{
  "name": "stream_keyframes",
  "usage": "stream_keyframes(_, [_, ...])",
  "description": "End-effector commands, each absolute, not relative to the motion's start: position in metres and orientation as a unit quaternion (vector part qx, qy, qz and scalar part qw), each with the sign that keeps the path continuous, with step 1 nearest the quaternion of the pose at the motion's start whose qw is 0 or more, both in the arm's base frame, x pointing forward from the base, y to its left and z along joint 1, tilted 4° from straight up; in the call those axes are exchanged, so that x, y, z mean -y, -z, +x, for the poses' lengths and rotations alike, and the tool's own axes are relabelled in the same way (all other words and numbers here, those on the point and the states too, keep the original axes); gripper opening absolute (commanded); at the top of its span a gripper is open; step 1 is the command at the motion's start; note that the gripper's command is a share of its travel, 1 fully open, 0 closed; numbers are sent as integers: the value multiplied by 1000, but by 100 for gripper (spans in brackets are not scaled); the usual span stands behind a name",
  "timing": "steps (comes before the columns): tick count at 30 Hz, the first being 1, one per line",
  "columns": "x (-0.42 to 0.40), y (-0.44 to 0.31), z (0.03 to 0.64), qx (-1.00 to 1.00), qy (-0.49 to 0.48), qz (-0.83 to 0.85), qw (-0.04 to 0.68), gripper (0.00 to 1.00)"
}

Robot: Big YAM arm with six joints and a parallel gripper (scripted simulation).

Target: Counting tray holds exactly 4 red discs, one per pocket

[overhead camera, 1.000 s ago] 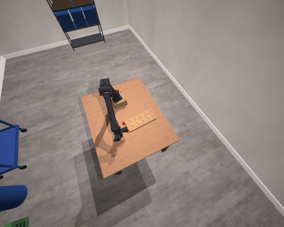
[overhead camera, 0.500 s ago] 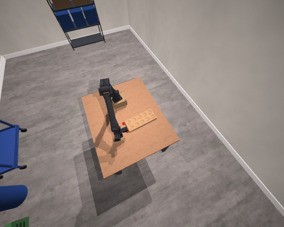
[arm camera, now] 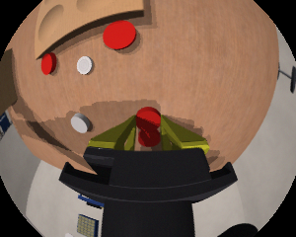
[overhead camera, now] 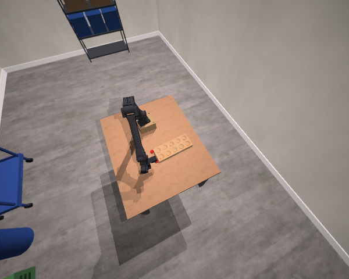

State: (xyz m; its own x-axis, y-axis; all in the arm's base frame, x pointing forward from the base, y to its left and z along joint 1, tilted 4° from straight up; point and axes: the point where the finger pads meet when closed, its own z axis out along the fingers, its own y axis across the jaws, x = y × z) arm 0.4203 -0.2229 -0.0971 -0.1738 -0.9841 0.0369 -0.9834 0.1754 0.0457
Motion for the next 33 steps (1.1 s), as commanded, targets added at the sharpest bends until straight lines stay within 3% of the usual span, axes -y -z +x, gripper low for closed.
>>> stream_keyframes(1, [231, 103, 426, 765, -1, 643, 27, 0])
stream_keyframes(7, [231, 103, 426, 765, -1, 643, 27, 0])
stream_keyframes(21, [228, -35, 452, 766, -26, 642, 16, 0])
stream_keyframes(25, [207, 1, 431, 765, 17, 643, 34, 0])
stream_keyframes(33, [130, -15, 491, 766, -6, 643, 16, 0])
